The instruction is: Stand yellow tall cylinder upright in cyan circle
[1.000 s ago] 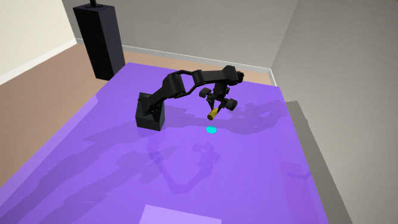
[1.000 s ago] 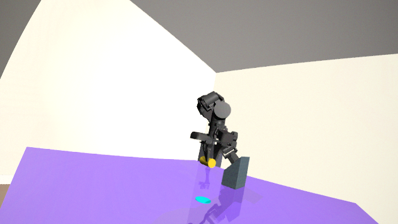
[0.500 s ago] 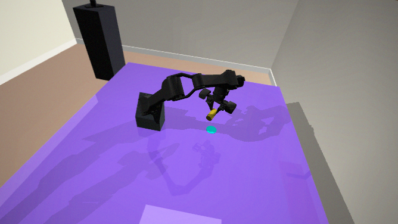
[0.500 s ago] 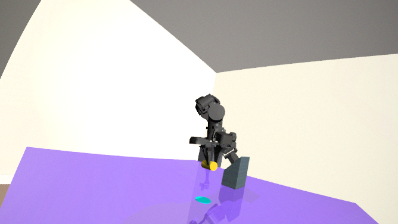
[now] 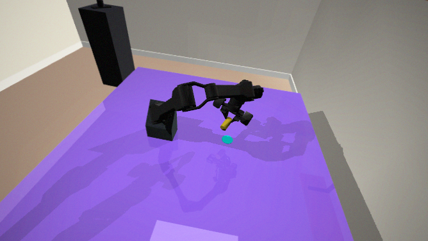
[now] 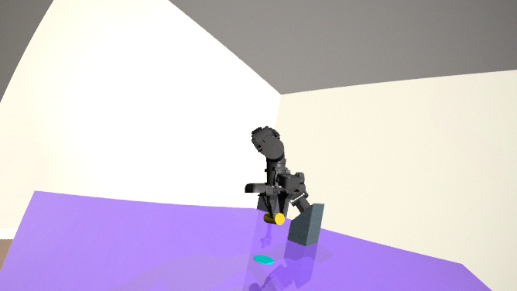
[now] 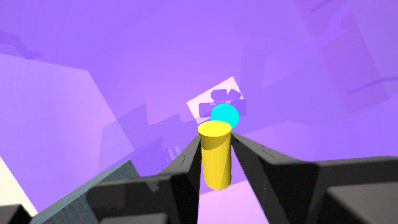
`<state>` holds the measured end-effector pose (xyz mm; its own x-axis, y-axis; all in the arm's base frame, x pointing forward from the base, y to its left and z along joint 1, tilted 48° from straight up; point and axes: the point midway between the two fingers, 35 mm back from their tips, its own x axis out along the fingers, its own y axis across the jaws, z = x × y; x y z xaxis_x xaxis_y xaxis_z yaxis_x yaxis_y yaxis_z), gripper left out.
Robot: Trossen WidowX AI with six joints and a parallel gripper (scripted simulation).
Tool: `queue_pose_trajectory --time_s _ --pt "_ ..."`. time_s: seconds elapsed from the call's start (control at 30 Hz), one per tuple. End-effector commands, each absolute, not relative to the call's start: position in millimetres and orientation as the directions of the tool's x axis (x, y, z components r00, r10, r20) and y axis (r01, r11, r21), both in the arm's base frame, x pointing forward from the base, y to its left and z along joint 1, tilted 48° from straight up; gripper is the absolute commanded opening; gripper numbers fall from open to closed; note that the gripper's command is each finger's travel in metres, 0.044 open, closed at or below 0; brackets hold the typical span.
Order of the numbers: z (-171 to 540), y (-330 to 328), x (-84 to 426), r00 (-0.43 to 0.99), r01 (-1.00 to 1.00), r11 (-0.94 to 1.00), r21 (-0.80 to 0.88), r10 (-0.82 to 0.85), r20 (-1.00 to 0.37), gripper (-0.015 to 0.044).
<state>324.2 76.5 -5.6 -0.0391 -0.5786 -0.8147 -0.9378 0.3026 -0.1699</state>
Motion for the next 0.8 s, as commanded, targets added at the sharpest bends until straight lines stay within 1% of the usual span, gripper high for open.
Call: queue_pose_trajectory --time_s 0.0,0.77 --pt "-6.5 75.4 321.9 -0.049 -0.939 0.311 -0.150 -0.549 -0.834 0.0105" --pt "-14.9 70.5 317.7 -0.082 -0.934 0.351 -0.070 -0.399 -0.913 0.0105"
